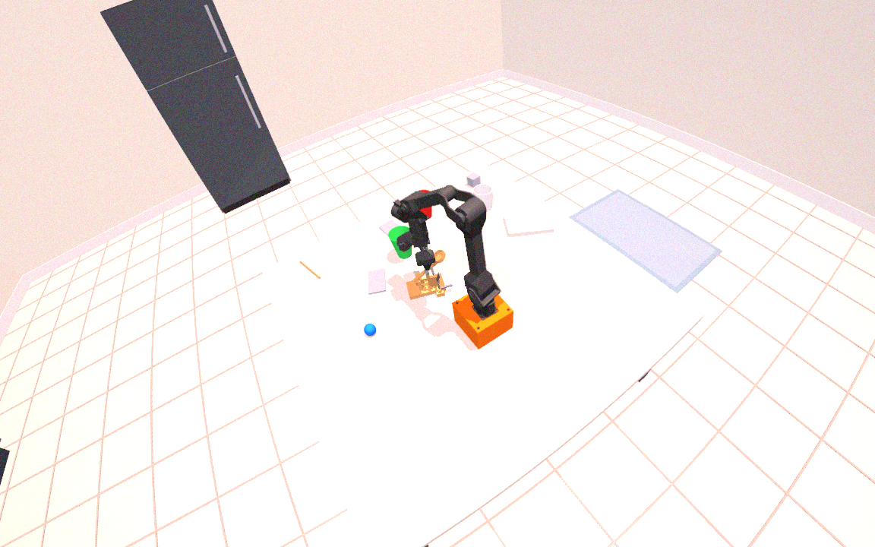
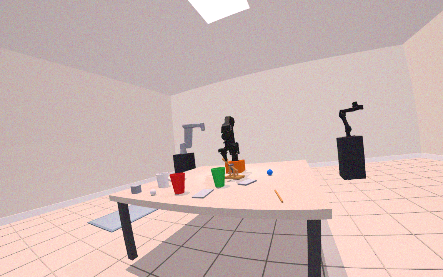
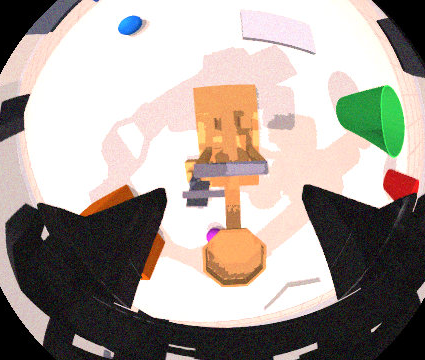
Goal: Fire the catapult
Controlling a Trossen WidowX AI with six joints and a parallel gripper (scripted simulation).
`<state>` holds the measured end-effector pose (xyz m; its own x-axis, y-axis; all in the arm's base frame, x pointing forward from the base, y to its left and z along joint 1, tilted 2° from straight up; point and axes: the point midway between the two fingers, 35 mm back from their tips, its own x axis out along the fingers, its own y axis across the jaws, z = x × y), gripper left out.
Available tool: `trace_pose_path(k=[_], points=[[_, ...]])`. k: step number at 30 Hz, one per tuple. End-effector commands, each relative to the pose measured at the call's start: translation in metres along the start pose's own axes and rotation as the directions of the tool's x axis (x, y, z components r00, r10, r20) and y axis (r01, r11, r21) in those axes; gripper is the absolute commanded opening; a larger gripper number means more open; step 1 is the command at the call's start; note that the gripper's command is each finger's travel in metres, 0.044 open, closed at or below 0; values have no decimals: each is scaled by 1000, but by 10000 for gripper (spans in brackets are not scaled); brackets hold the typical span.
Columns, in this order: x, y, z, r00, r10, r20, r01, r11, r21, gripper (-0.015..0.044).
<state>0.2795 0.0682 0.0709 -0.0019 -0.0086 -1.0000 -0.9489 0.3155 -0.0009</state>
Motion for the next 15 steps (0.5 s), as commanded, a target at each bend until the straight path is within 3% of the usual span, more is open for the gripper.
trace_pose_path(k=[1, 15], points=[[0, 2, -1, 1000, 0, -5, 0, 1000, -29, 440], [0, 2, -1, 1000, 0, -5, 0, 1000, -29, 73]])
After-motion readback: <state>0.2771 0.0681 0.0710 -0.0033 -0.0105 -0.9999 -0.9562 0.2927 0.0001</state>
